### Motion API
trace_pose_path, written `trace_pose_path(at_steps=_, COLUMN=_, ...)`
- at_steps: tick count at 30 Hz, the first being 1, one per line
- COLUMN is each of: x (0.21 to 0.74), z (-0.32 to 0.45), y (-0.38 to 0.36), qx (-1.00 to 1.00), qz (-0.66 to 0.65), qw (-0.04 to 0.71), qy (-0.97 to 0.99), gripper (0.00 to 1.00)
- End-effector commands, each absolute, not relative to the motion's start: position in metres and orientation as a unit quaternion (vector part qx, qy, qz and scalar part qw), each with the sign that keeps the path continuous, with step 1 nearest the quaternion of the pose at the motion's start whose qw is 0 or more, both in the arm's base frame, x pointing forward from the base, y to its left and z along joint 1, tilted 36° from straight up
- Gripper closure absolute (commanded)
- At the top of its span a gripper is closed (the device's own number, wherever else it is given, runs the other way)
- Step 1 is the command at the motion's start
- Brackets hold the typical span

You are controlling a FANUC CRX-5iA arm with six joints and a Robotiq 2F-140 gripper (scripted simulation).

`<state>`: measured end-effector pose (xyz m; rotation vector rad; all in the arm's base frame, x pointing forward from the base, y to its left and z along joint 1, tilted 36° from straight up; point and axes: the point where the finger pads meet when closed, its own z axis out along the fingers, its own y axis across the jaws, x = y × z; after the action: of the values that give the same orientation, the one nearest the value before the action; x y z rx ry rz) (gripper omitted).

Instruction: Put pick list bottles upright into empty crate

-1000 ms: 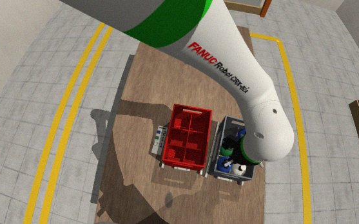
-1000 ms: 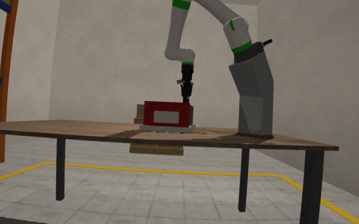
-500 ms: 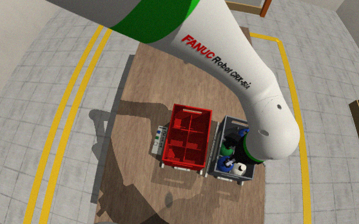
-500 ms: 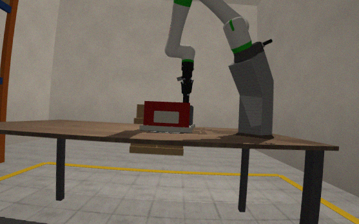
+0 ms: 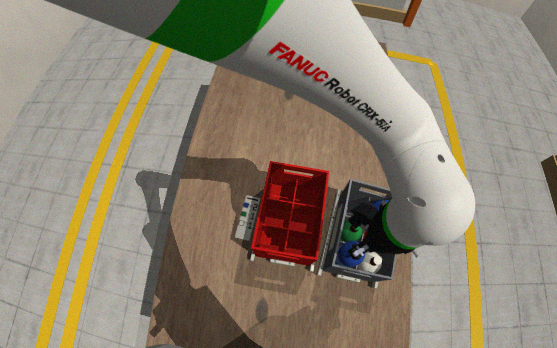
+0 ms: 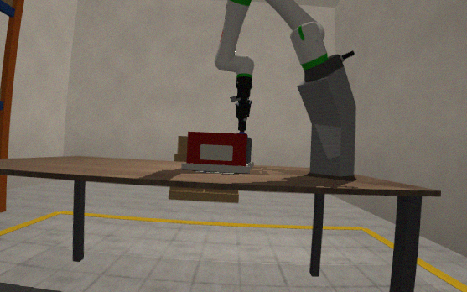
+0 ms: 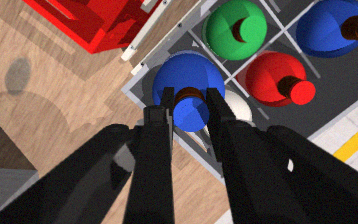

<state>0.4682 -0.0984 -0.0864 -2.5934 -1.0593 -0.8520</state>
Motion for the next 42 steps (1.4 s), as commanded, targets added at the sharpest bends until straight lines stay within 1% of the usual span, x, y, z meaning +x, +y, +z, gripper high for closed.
trace_pose_path(at_steps=1, x=0.466, z=-0.082, y=-0.101, qx=-0.881, qz=-0.29, qw=0.106, qy=-0.36, gripper=0.9)
trace_pose_path(at_steps=42, x=0.441, z=-0.035, y=-0.124, qx=-0.881, qz=-0.289, qw=0.106, qy=-0.36, gripper=0.9)
